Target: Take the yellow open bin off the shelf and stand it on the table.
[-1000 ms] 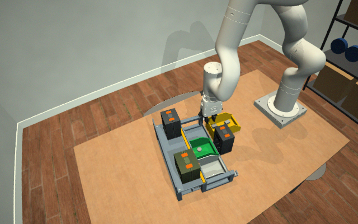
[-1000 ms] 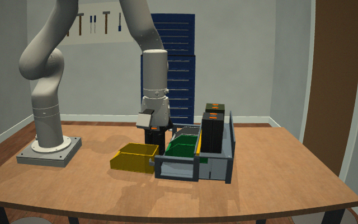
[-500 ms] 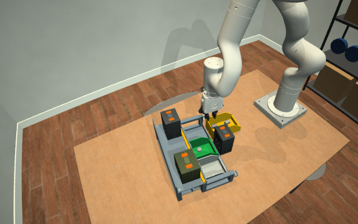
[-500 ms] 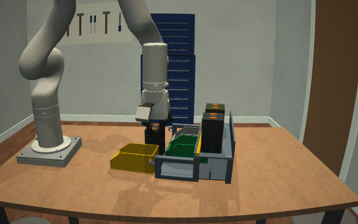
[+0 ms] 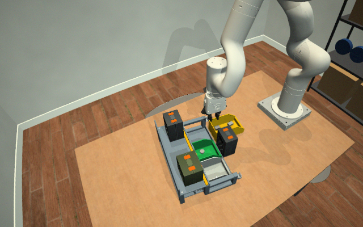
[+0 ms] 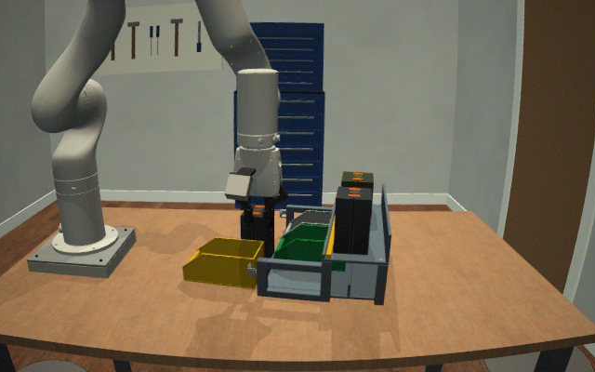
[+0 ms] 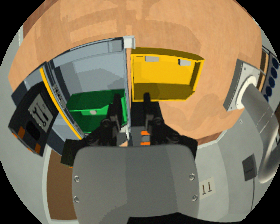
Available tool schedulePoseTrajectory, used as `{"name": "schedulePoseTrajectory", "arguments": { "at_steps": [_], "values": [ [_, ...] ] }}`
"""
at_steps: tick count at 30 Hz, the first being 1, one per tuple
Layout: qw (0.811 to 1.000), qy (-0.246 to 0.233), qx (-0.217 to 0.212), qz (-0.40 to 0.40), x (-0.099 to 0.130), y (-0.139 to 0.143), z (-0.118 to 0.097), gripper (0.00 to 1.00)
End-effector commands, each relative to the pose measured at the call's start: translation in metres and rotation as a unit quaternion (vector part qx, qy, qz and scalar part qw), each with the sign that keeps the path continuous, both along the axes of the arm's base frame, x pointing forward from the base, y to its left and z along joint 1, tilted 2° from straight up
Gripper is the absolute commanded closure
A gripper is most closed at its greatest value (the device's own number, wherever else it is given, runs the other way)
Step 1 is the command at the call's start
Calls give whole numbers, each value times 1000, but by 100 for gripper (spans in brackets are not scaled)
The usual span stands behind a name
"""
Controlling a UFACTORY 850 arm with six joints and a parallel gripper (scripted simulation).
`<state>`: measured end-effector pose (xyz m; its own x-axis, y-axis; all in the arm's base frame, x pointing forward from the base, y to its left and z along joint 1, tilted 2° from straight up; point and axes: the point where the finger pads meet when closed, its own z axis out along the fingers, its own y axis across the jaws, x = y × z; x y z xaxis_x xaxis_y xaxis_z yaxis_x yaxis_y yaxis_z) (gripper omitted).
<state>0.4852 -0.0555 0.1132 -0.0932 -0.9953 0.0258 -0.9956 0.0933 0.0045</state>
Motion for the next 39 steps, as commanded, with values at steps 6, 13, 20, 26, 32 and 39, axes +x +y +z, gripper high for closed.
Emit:
{"name": "schedulePoseTrajectory", "arguments": {
  "at_steps": [6,13,20,26,32,39],
  "values": [
    [1000,-1,0,0,1,0,-6,67],
    [1000,-1,0,0,1,0,-6,67],
    [1000,-1,0,0,1,0,-11,67],
    [1000,-1,0,0,1,0,-11,67],
    [1000,-1,0,0,1,0,-12,67],
    [1000,-1,0,0,1,0,-13,67]
  ]
}}
